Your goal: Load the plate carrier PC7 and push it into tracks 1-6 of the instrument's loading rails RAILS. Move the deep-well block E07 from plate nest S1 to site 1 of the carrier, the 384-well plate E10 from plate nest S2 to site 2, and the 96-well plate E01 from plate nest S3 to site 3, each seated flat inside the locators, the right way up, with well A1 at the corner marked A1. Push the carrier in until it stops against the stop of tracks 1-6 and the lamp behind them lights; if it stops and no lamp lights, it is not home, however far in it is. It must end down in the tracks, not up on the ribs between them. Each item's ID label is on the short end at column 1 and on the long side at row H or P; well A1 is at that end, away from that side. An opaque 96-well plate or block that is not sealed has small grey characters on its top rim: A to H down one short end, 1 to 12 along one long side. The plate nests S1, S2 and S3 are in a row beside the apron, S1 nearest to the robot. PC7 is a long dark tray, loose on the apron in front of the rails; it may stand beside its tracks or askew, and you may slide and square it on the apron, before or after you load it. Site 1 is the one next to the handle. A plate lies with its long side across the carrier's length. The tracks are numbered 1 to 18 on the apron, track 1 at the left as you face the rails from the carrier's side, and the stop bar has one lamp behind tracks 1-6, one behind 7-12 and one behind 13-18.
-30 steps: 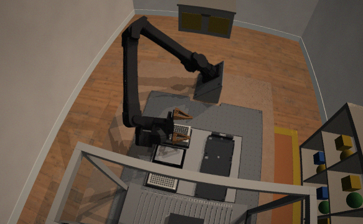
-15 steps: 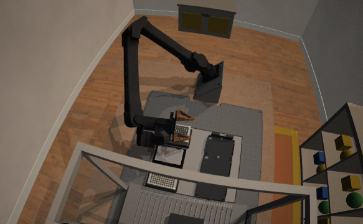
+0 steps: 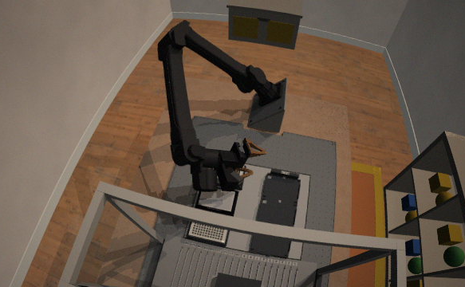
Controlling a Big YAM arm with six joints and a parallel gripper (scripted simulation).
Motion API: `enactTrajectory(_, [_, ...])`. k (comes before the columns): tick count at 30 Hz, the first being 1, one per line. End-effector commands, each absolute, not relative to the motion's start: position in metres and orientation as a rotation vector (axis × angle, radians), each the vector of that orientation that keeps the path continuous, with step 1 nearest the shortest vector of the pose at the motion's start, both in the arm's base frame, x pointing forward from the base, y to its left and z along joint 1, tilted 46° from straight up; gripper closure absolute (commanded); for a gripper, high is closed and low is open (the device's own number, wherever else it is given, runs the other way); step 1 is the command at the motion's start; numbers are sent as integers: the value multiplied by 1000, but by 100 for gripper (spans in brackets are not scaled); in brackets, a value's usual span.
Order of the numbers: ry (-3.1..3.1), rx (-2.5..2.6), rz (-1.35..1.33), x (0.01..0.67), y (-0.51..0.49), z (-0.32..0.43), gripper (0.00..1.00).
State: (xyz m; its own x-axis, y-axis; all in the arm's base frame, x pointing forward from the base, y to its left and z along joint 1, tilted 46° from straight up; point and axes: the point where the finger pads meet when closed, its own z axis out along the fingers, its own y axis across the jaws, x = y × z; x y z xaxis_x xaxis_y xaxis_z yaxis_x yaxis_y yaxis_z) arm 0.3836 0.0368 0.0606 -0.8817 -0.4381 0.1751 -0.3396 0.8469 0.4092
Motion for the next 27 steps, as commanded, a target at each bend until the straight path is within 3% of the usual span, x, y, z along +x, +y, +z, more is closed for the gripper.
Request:
enactTrajectory(1, [-2804, 535, -434, 400, 50, 75, 0])
enactTrajectory(27, [-2843, 172, 619, 417, 72, 78, 0])
